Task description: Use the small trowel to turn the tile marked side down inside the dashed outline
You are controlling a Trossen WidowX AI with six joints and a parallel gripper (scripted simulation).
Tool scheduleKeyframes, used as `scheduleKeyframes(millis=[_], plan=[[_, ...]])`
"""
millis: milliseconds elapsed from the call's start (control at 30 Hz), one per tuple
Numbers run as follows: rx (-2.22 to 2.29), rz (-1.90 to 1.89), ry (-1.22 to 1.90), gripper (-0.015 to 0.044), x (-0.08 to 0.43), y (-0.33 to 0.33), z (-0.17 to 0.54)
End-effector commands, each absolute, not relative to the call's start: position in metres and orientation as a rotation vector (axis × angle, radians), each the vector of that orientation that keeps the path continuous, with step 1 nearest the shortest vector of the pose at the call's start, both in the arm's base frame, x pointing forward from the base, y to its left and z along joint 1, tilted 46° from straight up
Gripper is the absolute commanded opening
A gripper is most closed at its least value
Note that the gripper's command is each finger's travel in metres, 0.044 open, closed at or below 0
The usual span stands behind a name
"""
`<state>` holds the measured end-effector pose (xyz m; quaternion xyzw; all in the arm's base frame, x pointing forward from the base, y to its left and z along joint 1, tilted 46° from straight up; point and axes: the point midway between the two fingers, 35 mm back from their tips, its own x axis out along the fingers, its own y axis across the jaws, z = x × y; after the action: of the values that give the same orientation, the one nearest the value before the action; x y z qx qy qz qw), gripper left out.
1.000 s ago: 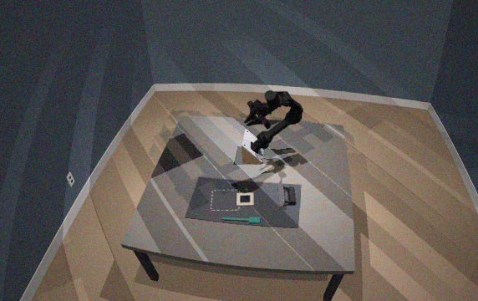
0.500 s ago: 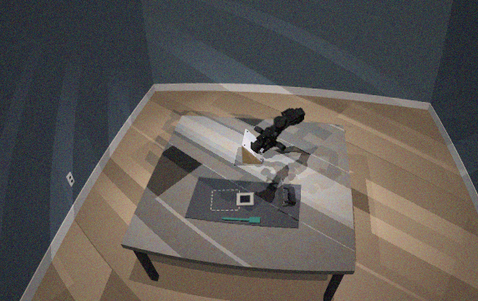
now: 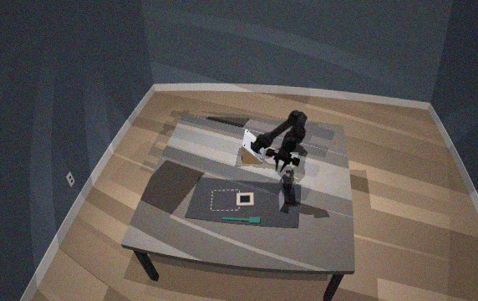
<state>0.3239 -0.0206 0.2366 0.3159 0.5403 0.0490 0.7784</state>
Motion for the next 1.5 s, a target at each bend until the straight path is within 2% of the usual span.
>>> scheduleKeyframes(millis=[0,467,1467], plan=[[0.665,0.232,1.216,0.01,0.321,0.018,0.232],[0.612,0.617,1.356,0.01,0.287,0.122,0.224],[0.604,0.623,1.362,0.01,0.291,0.113,0.189]])
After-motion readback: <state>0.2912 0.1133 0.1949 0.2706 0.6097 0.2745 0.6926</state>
